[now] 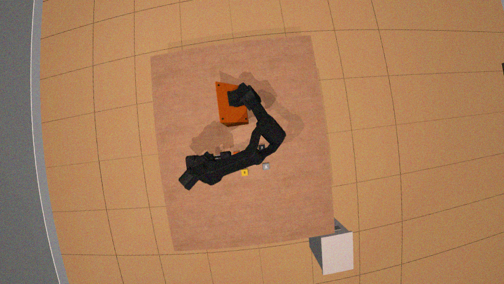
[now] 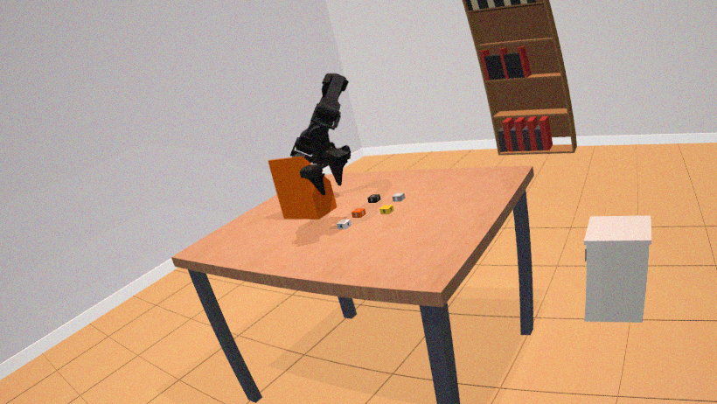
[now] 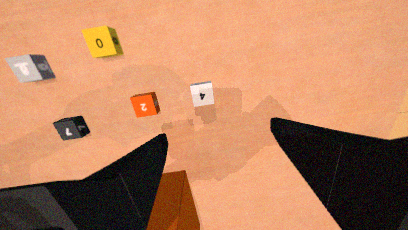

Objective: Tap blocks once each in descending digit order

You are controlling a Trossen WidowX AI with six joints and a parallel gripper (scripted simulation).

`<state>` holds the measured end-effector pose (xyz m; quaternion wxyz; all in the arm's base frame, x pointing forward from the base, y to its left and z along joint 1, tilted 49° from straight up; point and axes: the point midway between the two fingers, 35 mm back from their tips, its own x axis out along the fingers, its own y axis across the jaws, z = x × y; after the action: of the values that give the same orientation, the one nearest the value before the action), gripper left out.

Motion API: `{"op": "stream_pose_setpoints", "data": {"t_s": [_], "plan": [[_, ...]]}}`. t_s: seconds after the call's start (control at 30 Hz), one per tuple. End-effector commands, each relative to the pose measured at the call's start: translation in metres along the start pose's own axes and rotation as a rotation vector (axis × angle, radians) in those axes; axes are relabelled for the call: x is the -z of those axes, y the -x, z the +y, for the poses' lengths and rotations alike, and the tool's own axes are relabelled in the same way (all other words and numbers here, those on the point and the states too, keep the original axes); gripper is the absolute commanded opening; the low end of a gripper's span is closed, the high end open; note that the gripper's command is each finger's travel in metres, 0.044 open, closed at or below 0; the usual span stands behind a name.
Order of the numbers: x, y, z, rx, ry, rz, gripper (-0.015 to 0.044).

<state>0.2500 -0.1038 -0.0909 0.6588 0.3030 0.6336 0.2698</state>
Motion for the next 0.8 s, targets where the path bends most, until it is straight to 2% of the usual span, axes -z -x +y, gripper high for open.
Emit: {"op": "stream_pose_setpoints", "data": {"t_s": [0.0, 0.43, 0.67, 0.77], "plan": [[0.001, -0.002, 0.001, -0.011, 0.001, 0.003, 0.04], [0.001, -0.002, 0.003, -0.011, 0.001, 0.003, 0.04], [0.001, 0.0, 0.086, -0.014, -0.001, 0.004, 0.04], [0.005, -0.002, 0.104, -0.018, -0.001, 0.005, 0.04]]}}
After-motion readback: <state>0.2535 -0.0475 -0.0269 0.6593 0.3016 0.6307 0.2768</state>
